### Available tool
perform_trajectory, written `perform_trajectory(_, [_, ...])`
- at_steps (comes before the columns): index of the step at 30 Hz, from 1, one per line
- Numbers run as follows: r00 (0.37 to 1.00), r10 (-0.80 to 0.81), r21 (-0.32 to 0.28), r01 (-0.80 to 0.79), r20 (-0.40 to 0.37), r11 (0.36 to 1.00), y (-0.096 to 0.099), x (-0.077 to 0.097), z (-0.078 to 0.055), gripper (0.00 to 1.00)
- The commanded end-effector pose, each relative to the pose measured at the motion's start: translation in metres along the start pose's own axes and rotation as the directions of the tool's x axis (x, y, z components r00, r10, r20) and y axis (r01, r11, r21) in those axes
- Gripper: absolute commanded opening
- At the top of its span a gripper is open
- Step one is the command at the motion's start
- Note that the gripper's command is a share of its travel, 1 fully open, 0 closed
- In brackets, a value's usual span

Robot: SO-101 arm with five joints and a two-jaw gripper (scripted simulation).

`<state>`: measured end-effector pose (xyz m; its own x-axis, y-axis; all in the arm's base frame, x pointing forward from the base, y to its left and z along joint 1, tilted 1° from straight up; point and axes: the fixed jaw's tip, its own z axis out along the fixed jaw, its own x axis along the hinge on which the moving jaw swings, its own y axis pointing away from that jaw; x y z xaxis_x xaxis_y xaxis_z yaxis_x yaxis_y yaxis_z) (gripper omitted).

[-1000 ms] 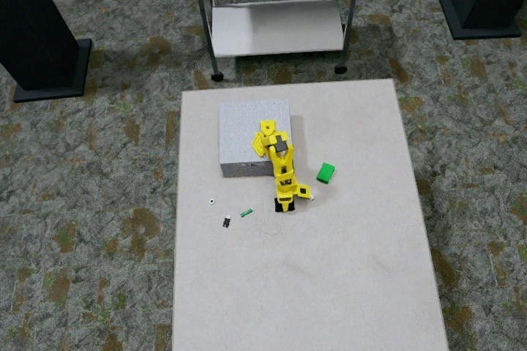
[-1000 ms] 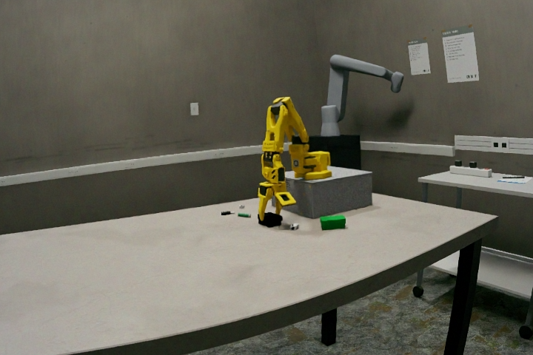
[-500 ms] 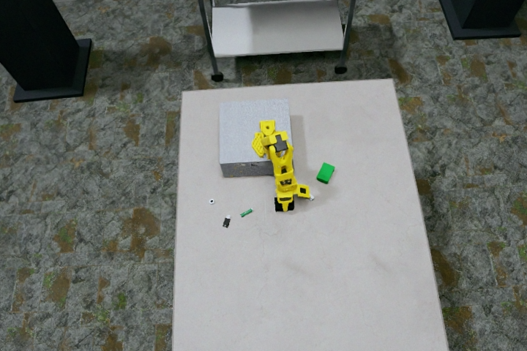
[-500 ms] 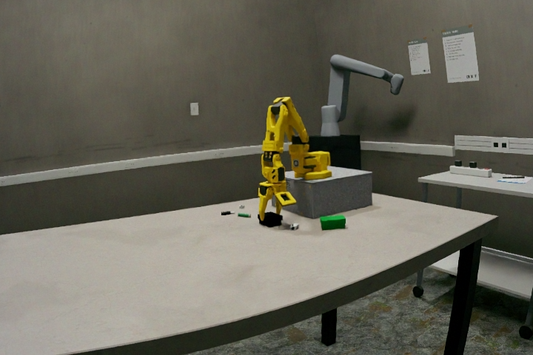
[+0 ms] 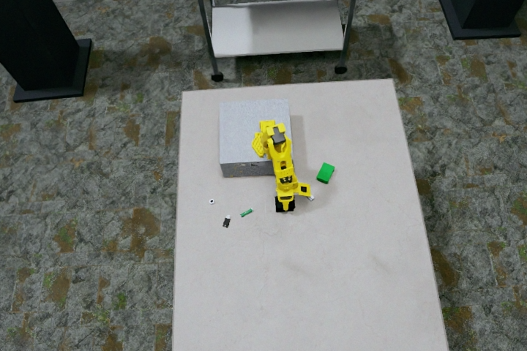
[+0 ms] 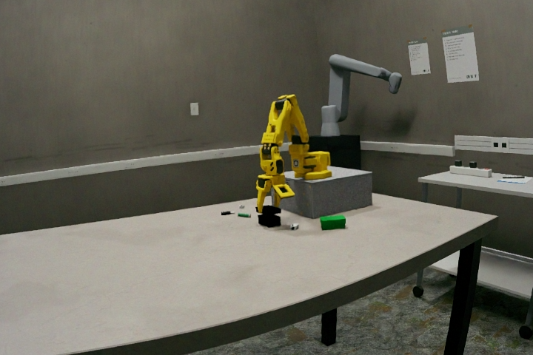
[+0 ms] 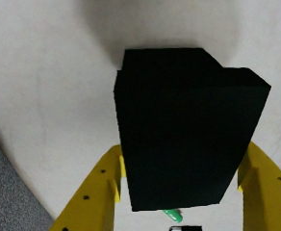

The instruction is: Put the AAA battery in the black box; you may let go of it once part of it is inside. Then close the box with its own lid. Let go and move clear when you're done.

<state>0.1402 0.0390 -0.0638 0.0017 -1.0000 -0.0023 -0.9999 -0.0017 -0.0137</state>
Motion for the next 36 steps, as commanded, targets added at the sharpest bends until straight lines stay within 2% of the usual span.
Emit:
perform_trajectory(1, [1.000,-0.004,-0.004,0.004,0.000,1.000,0.002,-0.001,-0.009,0.24])
perform_trajectory(15, [1.000,-0.004,-0.004,0.004,0.000,1.000,0.003,0.000,-0.023,0.24])
perform_trajectory(36, [1.000,-0.004,-0.004,0.004,0.000,1.000,0.004,0.000,-0.024,0.24])
